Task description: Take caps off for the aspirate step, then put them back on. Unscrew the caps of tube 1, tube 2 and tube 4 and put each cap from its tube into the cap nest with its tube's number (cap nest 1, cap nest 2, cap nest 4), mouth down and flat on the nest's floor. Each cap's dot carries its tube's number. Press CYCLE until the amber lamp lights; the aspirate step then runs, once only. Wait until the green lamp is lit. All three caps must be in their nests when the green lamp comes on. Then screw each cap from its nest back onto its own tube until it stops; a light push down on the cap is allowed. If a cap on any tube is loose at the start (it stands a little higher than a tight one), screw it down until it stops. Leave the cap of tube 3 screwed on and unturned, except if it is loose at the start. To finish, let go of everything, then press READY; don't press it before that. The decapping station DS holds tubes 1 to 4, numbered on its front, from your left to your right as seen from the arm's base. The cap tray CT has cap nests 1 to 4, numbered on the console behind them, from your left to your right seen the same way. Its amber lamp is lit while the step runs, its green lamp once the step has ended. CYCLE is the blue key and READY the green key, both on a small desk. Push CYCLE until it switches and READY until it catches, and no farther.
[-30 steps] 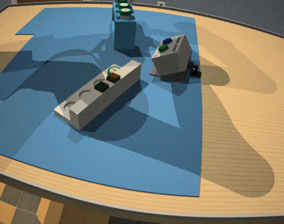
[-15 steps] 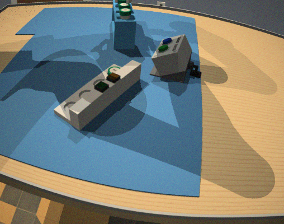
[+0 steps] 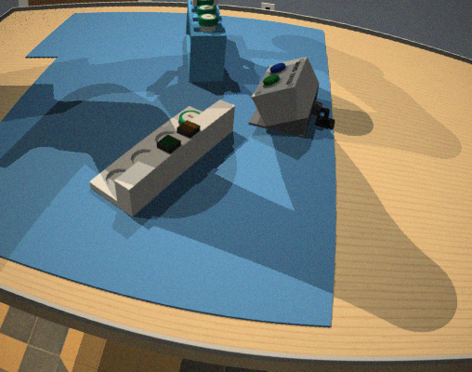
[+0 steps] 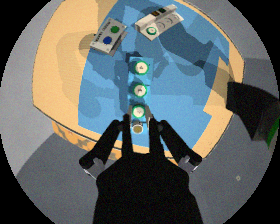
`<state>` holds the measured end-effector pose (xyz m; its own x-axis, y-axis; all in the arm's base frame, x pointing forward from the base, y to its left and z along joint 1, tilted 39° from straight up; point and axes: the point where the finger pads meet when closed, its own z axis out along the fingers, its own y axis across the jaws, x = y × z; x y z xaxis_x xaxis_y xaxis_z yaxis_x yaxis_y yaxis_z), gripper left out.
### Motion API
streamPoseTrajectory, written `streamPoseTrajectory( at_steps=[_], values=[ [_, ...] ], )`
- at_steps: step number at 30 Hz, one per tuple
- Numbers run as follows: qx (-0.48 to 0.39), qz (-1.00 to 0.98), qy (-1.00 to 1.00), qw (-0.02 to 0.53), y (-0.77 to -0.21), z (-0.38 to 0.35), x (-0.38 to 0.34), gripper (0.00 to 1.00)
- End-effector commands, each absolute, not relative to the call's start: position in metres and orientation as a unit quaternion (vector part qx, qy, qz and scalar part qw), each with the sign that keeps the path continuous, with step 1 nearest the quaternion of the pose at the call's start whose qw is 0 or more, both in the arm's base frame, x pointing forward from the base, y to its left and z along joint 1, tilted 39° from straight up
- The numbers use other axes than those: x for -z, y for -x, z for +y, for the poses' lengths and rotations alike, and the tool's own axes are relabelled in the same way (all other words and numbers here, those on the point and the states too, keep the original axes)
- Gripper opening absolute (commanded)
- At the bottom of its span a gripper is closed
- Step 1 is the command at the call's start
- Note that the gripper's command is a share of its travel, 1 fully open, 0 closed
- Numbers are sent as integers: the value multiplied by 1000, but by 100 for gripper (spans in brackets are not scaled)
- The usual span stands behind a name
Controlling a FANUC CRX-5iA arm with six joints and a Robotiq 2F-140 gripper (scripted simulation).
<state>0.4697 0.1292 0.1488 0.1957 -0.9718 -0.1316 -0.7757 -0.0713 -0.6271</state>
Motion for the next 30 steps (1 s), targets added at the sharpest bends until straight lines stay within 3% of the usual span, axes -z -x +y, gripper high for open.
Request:
streamPoseTrajectory(
  at_steps=[1, 13, 14, 24, 30],
  values=[
    [186, 516, 788, 278, -470, 128, -149, 0],
    [219, 415, 846, 253, -470, 128, -149, 0],
    [219, 415, 846, 253, -470, 128, -149, 35],
    [219, 415, 846, 253, -470, 128, -149, 35],
    [174, 550, 765, 286, -470, 128, -149, 35]
  ],
)
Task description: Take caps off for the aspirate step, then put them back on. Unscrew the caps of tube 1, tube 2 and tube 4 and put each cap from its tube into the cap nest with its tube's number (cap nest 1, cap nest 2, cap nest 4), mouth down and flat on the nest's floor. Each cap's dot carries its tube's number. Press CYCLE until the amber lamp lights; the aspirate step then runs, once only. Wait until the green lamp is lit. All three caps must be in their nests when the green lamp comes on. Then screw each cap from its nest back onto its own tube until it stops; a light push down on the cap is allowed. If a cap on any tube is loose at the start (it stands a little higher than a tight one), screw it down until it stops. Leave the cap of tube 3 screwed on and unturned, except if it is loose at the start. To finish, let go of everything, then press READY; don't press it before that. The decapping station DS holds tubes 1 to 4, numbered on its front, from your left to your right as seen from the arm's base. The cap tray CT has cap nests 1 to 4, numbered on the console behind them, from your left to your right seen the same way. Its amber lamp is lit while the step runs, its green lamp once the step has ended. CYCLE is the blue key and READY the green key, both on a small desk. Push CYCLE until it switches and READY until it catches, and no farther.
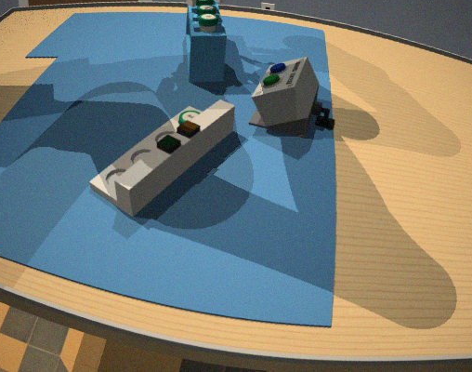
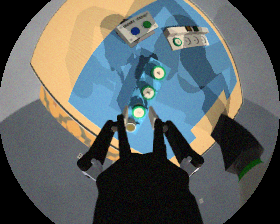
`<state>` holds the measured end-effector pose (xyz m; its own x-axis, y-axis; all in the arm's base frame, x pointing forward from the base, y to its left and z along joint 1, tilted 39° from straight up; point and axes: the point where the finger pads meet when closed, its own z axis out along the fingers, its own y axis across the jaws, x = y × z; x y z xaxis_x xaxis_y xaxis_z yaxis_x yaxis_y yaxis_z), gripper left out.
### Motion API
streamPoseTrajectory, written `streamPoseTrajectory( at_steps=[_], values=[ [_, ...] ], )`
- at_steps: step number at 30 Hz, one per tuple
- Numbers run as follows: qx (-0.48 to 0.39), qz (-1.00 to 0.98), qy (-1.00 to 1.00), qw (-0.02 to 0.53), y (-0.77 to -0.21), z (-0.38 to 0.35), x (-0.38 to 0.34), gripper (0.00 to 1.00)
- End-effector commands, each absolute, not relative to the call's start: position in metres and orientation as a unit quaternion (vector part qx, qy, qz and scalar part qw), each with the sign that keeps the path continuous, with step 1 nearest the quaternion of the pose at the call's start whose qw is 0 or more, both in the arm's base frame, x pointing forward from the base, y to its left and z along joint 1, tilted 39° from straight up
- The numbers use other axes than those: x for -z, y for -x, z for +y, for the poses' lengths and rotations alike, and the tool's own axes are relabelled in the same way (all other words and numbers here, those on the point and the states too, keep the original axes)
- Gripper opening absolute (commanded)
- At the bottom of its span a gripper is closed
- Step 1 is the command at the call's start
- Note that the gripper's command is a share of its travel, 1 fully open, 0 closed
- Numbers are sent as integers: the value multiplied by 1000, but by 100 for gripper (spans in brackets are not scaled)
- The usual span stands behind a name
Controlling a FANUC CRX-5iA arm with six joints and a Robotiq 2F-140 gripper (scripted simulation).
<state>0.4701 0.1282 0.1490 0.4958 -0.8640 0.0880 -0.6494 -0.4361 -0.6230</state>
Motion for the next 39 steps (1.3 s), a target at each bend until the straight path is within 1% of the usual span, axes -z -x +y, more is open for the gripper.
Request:
streamPoseTrajectory(
  at_steps=[1, 9, 17, 18, 32, 39],
  values=[
    [174, 550, 765, 286, -470, 128, -149, 35],
    [106, 706, 624, 317, -470, 128, -149, 35],
    [106, 707, 623, 317, -470, 128, -149, 35],
    [106, 707, 623, 317, -470, 128, -149, 0],
    [106, 707, 623, 317, -470, 128, -149, 0],
    [159, 588, 736, 294, -470, 128, -149, 0]
  ],
)
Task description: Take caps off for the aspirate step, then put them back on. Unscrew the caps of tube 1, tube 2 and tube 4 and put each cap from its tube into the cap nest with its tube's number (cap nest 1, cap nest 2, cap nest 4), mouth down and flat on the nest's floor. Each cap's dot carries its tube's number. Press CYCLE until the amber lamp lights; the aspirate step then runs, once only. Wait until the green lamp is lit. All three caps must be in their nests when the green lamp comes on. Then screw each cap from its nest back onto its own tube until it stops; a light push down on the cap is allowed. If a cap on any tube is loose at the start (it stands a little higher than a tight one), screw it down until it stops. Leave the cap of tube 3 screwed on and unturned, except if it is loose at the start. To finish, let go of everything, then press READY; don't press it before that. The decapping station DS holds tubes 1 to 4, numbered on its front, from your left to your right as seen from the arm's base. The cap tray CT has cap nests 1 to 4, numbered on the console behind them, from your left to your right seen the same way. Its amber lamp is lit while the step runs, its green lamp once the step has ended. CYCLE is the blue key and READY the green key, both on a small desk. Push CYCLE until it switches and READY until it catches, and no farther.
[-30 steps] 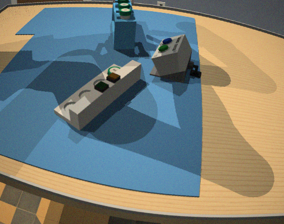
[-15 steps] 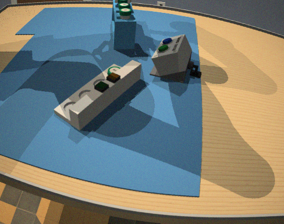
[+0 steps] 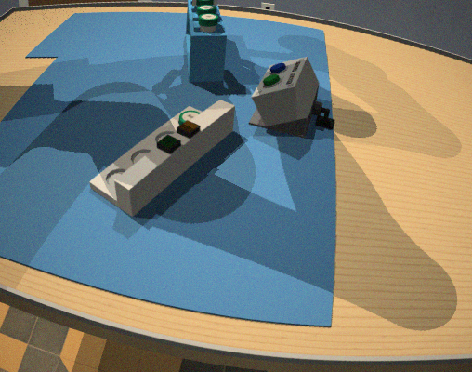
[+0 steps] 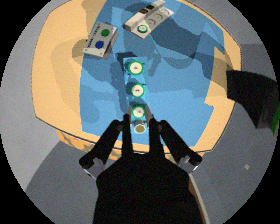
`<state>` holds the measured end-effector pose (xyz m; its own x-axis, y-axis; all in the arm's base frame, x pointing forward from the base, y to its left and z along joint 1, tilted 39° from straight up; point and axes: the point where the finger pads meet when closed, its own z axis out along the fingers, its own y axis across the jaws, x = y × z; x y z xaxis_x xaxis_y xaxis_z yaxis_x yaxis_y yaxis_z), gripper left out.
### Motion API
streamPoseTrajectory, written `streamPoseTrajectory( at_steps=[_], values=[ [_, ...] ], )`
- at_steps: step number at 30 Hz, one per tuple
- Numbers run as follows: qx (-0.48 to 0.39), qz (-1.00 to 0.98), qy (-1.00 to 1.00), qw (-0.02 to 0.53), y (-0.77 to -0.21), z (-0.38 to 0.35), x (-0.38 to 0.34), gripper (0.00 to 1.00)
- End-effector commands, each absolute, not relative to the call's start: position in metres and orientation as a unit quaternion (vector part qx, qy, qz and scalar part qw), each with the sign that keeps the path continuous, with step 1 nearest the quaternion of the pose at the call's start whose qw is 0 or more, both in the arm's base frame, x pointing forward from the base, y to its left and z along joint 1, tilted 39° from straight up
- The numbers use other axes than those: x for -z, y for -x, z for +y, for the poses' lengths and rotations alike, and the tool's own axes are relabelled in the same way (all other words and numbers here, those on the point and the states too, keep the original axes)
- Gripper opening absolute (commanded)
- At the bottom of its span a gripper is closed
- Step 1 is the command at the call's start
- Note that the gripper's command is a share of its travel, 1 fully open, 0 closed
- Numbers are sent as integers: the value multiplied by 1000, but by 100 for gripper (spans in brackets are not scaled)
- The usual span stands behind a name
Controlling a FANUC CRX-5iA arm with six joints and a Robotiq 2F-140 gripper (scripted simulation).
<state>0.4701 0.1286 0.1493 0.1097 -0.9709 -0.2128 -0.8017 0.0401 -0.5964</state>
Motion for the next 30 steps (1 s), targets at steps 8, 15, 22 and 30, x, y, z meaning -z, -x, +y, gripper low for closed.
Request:
streamPoseTrajectory(
  at_steps=[8, 15, 22, 30],
  values=[
    [184, 522, 785, 279, -470, 128, -149, 0],
    [184, 522, 785, 279, -470, 128, -149, 35],
    [184, 522, 785, 279, -470, 128, -149, 35],
    [146, 620, 710, 301, -469, 127, -151, 35]
  ],
)
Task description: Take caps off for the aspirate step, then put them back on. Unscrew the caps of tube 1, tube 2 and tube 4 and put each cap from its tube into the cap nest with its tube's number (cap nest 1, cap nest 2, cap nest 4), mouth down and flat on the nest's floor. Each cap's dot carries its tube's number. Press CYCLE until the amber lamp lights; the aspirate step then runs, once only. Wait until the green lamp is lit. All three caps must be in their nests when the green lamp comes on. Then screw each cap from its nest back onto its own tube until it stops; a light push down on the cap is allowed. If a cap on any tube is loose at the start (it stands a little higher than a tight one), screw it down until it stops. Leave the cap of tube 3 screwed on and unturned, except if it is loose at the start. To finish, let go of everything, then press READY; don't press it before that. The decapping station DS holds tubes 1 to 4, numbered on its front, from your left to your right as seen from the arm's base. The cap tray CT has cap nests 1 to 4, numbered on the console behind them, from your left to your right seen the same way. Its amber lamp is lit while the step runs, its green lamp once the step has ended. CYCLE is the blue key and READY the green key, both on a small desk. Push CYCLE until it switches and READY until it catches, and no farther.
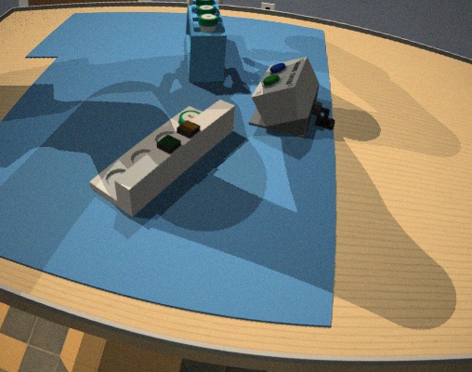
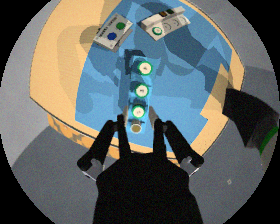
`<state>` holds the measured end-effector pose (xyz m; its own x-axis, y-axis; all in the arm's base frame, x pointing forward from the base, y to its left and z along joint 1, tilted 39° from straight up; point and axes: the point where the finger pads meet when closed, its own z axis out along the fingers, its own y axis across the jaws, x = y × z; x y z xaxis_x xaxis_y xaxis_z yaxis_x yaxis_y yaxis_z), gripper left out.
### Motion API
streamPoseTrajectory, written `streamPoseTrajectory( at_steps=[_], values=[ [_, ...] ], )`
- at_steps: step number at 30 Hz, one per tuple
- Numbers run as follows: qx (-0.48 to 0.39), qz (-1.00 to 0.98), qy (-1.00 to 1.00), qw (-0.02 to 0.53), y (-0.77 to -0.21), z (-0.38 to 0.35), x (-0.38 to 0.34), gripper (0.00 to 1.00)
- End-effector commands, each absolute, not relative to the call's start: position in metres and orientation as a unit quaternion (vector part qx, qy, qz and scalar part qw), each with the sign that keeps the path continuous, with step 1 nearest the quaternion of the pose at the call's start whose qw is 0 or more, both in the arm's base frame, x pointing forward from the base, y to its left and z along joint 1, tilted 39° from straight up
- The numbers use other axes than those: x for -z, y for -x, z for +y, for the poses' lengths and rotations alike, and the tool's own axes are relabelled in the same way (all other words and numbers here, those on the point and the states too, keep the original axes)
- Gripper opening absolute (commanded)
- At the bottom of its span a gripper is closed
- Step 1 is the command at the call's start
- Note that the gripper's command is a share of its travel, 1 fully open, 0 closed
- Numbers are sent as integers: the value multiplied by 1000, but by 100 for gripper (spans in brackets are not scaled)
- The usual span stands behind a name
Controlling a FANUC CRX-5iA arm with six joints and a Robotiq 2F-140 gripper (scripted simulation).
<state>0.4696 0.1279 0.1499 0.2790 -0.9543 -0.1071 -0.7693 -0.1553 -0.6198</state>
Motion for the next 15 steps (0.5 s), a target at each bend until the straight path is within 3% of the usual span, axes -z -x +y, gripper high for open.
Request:
streamPoseTrajectory(
  at_steps=[1, 15],
  values=[
    [146, 620, 710, 301, -469, 127, -152, 35],
    [146, 620, 710, 301, -466, 126, -155, 35]
  ],
)
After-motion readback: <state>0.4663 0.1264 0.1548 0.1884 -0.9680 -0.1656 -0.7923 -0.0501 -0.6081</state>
